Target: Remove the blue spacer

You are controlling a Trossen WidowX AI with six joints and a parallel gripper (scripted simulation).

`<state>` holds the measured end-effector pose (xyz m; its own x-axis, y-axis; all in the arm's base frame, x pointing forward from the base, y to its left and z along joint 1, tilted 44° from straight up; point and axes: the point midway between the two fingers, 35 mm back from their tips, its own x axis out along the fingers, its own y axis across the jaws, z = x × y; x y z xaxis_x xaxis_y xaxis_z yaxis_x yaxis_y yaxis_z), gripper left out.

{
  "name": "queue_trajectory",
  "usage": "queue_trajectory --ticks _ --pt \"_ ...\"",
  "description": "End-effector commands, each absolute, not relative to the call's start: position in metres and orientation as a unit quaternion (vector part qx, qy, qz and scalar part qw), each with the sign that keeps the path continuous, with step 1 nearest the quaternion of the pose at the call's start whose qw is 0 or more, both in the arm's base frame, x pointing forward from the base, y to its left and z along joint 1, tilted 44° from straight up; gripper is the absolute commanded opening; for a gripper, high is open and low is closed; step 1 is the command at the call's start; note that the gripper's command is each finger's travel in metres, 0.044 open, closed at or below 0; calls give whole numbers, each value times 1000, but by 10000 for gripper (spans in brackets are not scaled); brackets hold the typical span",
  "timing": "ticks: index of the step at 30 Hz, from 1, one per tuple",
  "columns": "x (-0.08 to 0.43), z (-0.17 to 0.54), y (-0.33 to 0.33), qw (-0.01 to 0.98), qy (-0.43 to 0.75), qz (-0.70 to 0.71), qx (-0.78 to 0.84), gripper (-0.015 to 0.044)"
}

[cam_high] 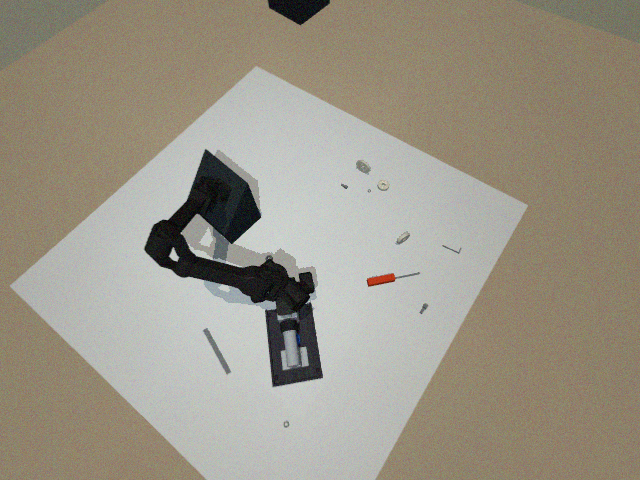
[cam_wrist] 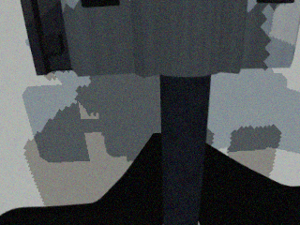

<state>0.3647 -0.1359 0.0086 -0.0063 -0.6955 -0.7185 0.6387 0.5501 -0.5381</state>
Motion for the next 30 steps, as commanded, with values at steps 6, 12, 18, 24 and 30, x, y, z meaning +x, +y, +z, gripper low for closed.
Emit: queue_trajectory --ticks 6,12,18,24,30 --pt "368 11 -138 706 524 -475 -28 0" --pt "368 12 -138 706 524 -475 -28 0" --pt "369 12 -138 706 524 -475 -28 0" --pt "369 12 -138 706 524 -475 -28 0" --pt "370 12 -139 706 524 -475 -28 0"
